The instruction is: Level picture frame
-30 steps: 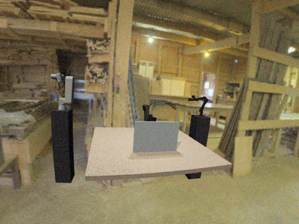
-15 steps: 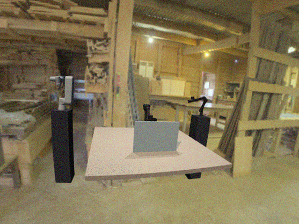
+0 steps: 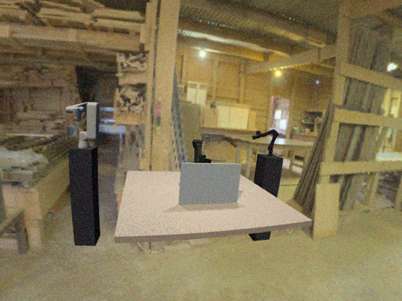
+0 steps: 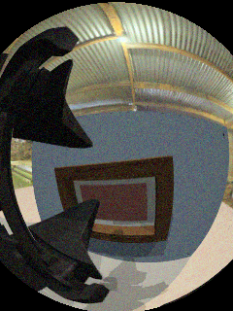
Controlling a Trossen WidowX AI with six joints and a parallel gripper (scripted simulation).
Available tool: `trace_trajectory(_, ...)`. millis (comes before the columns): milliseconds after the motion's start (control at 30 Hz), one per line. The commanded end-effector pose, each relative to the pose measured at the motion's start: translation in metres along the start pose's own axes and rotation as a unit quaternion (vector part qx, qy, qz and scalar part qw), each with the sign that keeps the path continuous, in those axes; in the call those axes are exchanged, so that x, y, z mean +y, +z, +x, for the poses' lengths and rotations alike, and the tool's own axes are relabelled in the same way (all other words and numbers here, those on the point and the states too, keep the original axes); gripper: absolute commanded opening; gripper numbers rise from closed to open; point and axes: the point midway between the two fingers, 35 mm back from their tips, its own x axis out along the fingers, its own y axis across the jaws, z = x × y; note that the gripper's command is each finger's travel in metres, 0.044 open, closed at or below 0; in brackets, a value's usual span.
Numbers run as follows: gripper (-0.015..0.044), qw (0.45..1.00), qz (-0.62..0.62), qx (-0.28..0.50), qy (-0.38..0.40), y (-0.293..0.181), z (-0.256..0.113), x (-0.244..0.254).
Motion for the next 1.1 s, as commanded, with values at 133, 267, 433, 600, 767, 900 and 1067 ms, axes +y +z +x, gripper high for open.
trace_trajectory(133, 0.026, 1.0, 0.001, -0.002, 0.001, 0.001, 0.014, 0.001)
trace_trajectory(267, 0.026, 1.0, 0.001, -0.002, 0.001, 0.001, 0.02, 0.001)
trace_trajectory(433, 0.026, 1.0, 0.001, -0.002, 0.001, 0.001, 0.028, 0.0)
trace_trajectory(600, 0.026, 1.0, 0.001, -0.002, 0.001, 0.001, 0.034, 0.0)
trace_trajectory(767, 0.026, 1.0, 0.001, -0.002, 0.001, 0.001, 0.034, 0.0)
trace_trajectory(900, 0.026, 1.0, 0.001, -0.002, 0.001, 0.001, 0.034, 0.0)
trace_trajectory(1067, 0.026, 1.0, 0.001, -0.002, 0.001, 0.001, 0.034, 0.0)
